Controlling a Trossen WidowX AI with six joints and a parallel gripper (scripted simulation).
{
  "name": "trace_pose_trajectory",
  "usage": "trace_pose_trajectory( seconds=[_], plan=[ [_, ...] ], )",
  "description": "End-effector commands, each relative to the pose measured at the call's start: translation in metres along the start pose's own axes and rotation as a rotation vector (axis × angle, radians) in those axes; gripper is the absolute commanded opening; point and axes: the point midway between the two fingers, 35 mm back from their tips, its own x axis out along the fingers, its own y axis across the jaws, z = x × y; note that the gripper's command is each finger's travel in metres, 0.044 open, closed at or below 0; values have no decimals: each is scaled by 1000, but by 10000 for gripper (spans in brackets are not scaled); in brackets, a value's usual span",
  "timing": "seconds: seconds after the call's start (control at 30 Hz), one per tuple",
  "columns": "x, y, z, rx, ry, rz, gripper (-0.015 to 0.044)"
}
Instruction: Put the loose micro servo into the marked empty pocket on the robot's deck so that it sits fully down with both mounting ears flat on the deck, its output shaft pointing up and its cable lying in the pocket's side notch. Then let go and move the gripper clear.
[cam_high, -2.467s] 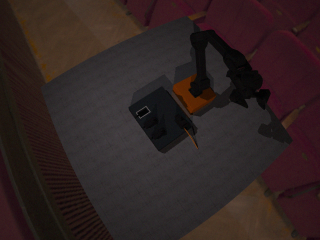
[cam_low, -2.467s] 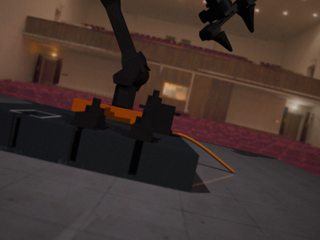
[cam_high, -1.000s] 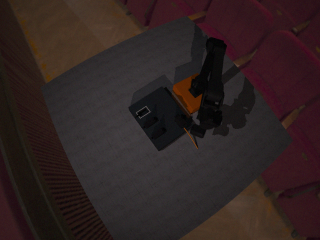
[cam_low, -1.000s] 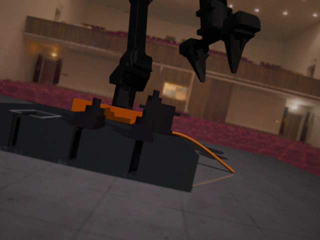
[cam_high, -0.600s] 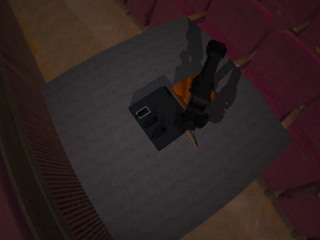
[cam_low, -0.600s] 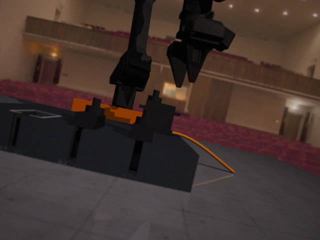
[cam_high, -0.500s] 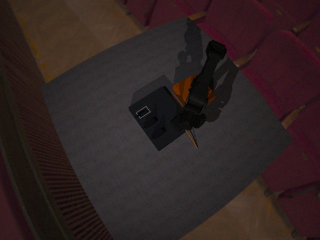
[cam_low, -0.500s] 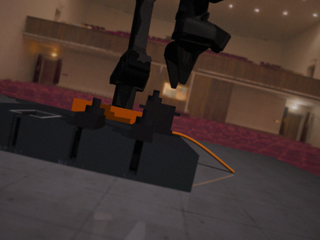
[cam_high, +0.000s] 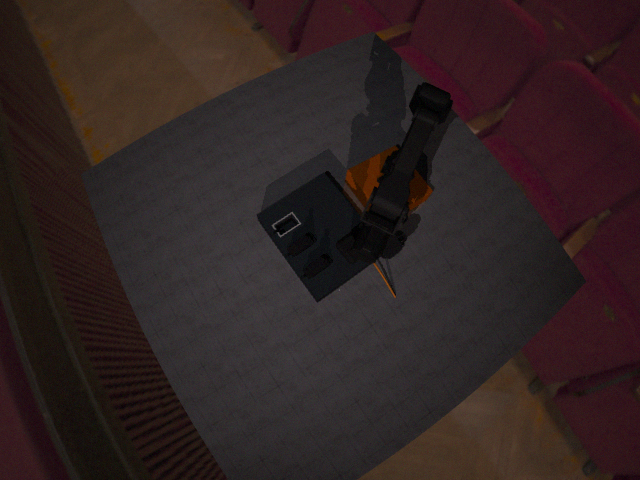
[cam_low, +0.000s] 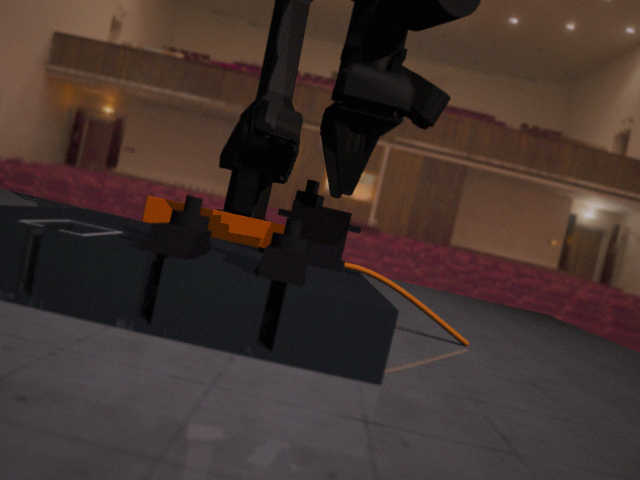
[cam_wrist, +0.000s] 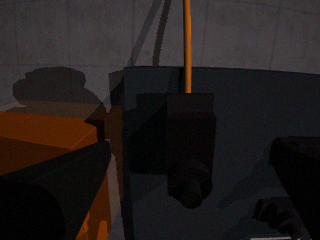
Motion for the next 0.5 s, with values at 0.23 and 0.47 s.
trace_pose_trajectory(
  seconds=[0.23,0.47],
  plan=[
    [14,-1,0,5,2,-4,440],
    [24,-1,0,5,2,-4,440]
  ],
)
